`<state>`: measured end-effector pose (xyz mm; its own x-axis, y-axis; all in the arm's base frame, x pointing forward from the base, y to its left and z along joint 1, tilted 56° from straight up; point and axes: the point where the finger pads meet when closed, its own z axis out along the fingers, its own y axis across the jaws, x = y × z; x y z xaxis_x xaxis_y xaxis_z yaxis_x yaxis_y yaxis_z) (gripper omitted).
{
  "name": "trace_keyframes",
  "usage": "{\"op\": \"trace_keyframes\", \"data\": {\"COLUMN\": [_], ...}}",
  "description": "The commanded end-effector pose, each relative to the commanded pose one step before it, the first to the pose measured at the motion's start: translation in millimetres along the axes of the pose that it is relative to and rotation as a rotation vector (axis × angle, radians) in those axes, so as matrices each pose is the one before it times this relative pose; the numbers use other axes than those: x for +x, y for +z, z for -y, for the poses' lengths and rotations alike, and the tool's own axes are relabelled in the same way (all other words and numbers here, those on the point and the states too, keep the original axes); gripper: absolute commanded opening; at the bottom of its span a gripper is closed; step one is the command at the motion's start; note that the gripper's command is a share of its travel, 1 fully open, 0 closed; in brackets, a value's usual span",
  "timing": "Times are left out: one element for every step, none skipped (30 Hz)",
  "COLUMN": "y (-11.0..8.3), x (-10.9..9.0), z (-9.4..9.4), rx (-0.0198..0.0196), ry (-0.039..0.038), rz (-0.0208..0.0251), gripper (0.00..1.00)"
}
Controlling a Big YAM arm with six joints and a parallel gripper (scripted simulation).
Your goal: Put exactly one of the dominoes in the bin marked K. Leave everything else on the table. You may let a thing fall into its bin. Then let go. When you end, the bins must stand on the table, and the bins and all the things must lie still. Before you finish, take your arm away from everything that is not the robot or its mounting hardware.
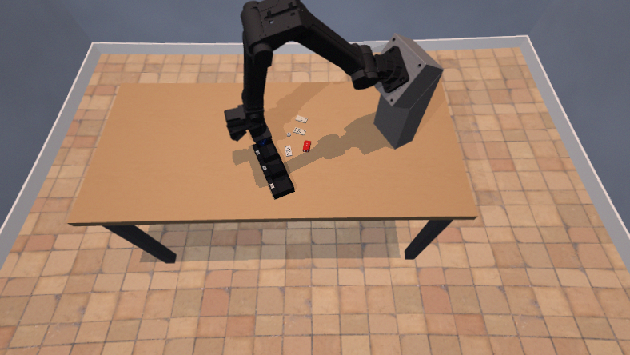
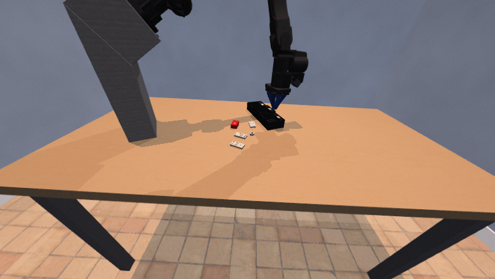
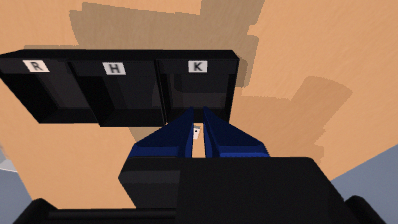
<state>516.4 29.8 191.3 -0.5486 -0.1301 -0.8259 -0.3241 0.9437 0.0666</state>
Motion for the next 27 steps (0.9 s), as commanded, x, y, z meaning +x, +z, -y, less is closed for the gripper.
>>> {"op": "trace_keyframes", "data": {"y": [-3.94,2.77,0.37,0.33,0.31,0.29,0.24,0.29,0.36,0.36,0.34,0.31,0.00,0.00,0.19,0.34,0.34,0.28,-10.16,-0.04,-0.04,-0.04,-0.04,-0.04,-0.04,-0.04,-0.04], "x": [-6.68,6.75,0.43,0.45,0.49,0.49,-0.13,-0.03,0.40,0.41,0.42,0.43,0.00,0.00,0.47,0.42,0.31,-0.38,-13.65,0.20,0.20,0.20,0.20,0.20,0.20,0.20,0.20], "z": [0.76,-4.73,-0.15,-0.01,0.10,0.18,0.24,0.09,-0.08,-0.09,-0.01,0.07,0.00,0.00,0.54,-0.01,-0.03,0.07,-9.26,-4.99,-4.99,-4.99,-4.99,-4.99,-4.99,-4.99,-4.99], "rx": [0.00353,-0.01027,-0.00023,0.00000,0.00018,0.00030,0.00041,0.00014,-0.00017,-0.00018,-0.00004,0.00009,0.00000,0.00000,0.00084,-0.00007,-0.00010,0.00007,0.00359,-0.00027,-0.00027,-0.00028,-0.00028,-0.00028,-0.00029,-0.00029,-0.00029], "ry": [-0.00515,-0.00149,0.00000,0.00016,0.00030,0.00037,-0.00002,-0.00010,0.00003,0.00003,0.00012,0.00021,0.00000,0.00000,0.00071,0.00008,-0.00002,-0.00039,-0.00343,0.00037,0.00037,0.00038,0.00039,0.00039,0.00040,0.00040,0.00041], "rz": [0.01389,-0.01939,-0.00008,-0.00007,-0.00011,-0.00009,0.00081,0.00057,-0.00012,-0.00015,-0.00013,-0.00012,0.00000,0.00000,-0.00006,-0.00015,0.00001,0.00100,0.03611,0.00019,0.00019,0.00019,0.00018,0.00018,0.00018,0.00017,0.00017], "gripper": [0.09,0.09,0.09,0.09,0.09,0.09,0.09,0.09,0.09,0.09,0.09,0.09,0.09,0.09,0.09,0.09,0.09,0.09,0.09,0.09,0.09,0.09,0.09,0.09,0.09,0.09,0.09]}}
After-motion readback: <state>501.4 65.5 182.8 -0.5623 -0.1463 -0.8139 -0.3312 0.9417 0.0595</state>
